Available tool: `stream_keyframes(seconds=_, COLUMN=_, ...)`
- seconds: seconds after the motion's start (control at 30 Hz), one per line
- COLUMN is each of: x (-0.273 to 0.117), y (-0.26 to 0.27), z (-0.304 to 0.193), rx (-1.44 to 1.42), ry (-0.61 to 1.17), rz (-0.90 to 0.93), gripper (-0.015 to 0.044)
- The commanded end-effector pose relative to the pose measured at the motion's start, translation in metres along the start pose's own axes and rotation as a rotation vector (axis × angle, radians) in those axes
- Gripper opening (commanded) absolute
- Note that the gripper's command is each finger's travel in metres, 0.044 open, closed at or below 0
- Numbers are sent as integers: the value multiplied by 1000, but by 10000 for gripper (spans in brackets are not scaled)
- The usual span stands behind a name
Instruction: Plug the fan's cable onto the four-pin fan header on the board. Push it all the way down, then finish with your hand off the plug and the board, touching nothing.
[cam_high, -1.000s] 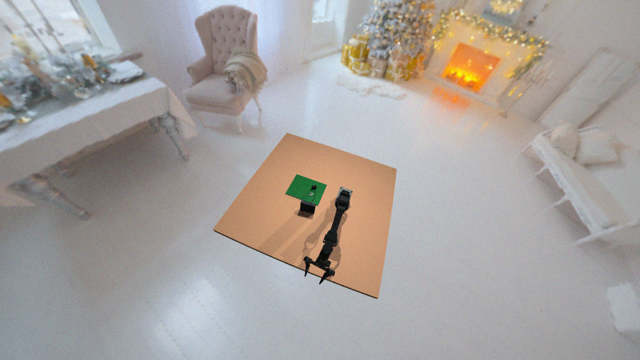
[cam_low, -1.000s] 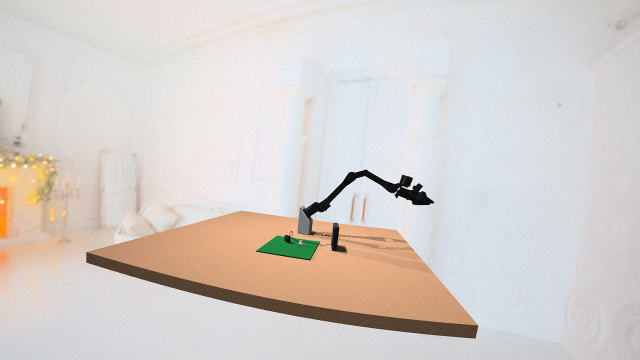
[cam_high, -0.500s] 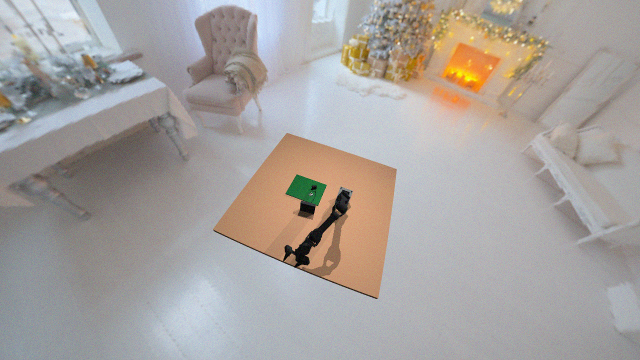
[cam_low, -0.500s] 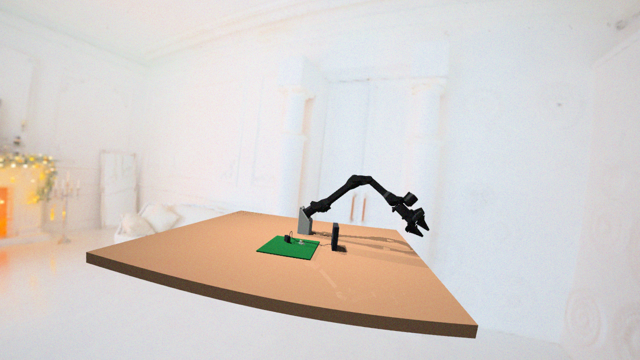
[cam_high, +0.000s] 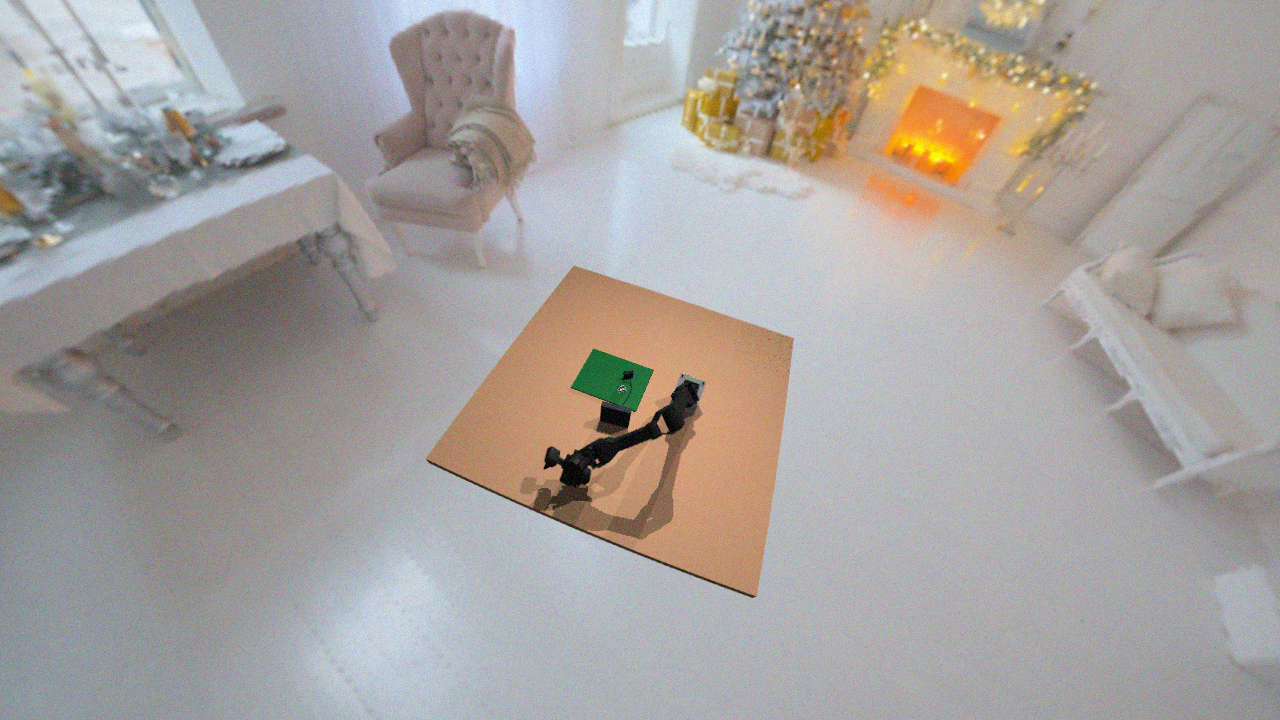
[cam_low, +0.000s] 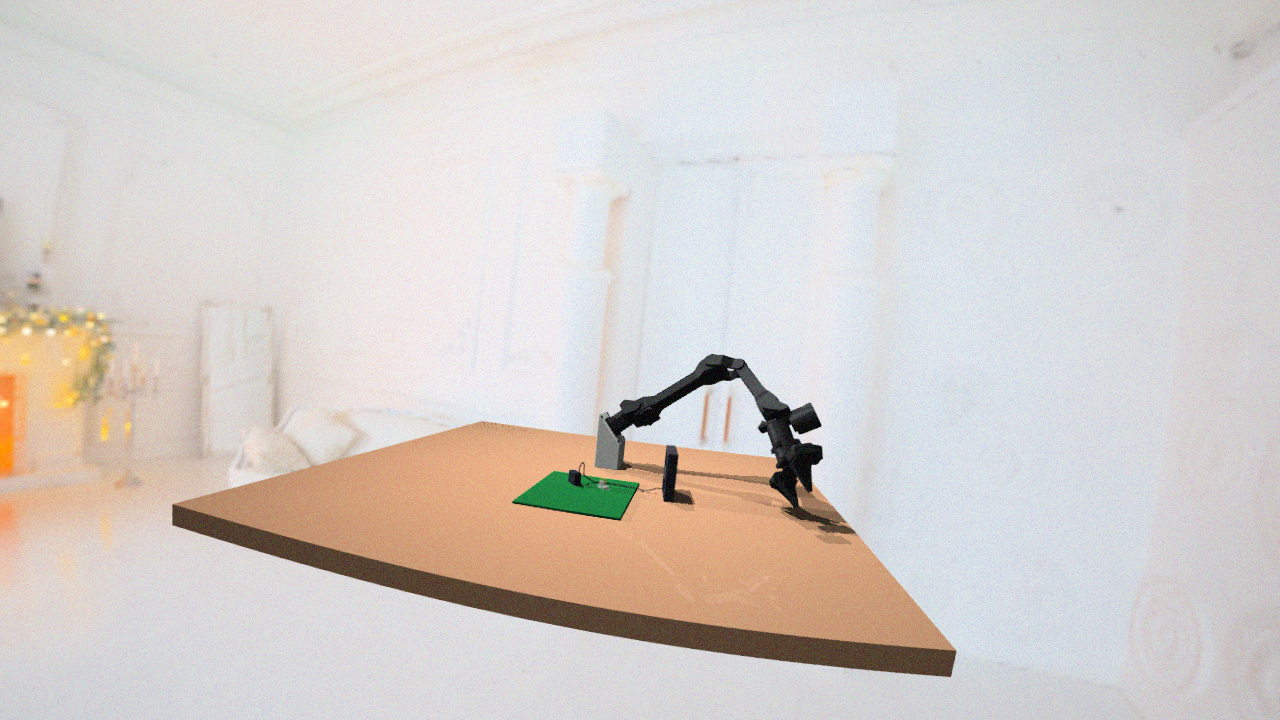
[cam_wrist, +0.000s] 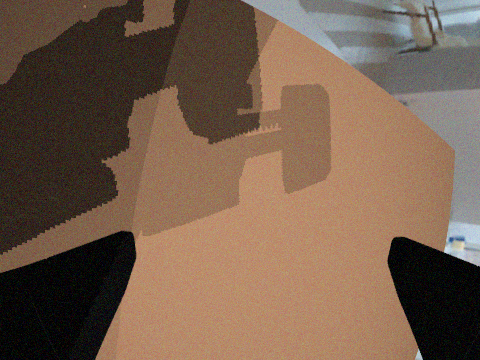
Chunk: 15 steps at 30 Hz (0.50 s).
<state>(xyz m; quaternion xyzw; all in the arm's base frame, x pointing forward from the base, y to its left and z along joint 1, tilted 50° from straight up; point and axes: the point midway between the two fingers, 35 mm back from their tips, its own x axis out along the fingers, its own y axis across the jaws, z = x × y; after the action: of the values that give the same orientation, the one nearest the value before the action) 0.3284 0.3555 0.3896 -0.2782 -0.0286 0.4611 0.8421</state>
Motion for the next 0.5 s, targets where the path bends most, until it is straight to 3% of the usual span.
stream_keyframes(seconds=0.0, x=12, y=-18, z=-72, rx=-6, ry=159, rz=26, gripper=440)
stream_keyframes(seconds=0.2, x=10, y=-38, z=-157, rx=17, ry=334, rz=65, gripper=440)
stream_keyframes(seconds=0.47, x=-24, y=-58, z=-267, rx=107, ry=540, rz=134, gripper=440)
